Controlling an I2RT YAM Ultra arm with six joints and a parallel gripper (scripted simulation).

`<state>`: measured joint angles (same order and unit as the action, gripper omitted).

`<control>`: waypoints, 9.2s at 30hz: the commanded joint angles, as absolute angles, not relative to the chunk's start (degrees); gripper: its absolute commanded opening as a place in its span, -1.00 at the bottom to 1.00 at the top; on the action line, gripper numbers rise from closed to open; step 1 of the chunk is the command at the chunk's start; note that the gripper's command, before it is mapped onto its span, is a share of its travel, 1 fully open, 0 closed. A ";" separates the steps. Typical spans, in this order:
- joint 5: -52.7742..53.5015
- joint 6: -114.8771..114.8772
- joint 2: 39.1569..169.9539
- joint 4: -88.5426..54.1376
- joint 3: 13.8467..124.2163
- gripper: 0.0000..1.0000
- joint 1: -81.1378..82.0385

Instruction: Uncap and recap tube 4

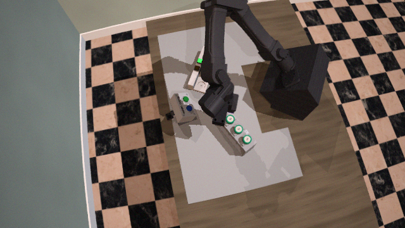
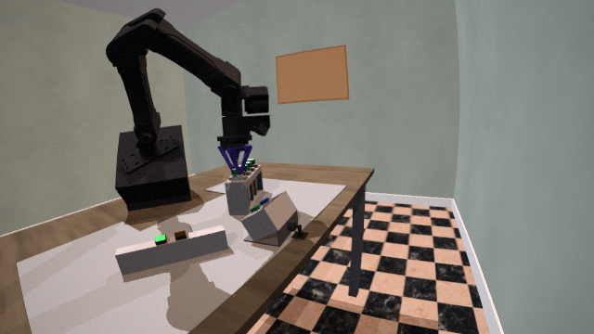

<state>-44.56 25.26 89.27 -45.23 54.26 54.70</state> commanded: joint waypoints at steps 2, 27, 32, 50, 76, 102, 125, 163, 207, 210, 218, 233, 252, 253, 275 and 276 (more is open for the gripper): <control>-44.25 21.48 89.15 -43.85 54.20 -0.02 54.75; -44.15 22.23 89.41 -42.83 53.96 -1.00 54.20; -44.15 22.23 89.41 -42.83 53.96 -1.00 54.20; -44.13 -4.35 89.45 -42.58 53.86 -1.00 54.08; -44.12 -22.52 89.48 -42.43 53.81 -0.02 54.01; -44.13 20.88 89.37 -42.76 53.93 -0.02 54.12; -44.12 22.40 89.27 -42.82 53.93 -1.00 54.07; -44.09 -22.32 89.33 -42.41 53.77 -0.02 53.87; -44.11 22.48 89.08 -42.81 53.79 -1.00 54.01; -44.11 22.47 89.10 -42.81 53.80 -1.00 54.02; -44.10 14.90 89.09 -42.73 53.76 -1.00 53.97; -44.09 -9.79 89.12 -42.51 53.67 -1.00 53.87; -44.08 -22.26 89.15 -42.41 53.64 -0.02 53.82; -44.08 -22.26 89.15 -42.42 53.64 -0.02 53.82; -44.11 14.19 89.09 -42.75 53.76 -0.02 53.98; -44.11 14.19 89.09 -42.75 53.76 -0.02 53.98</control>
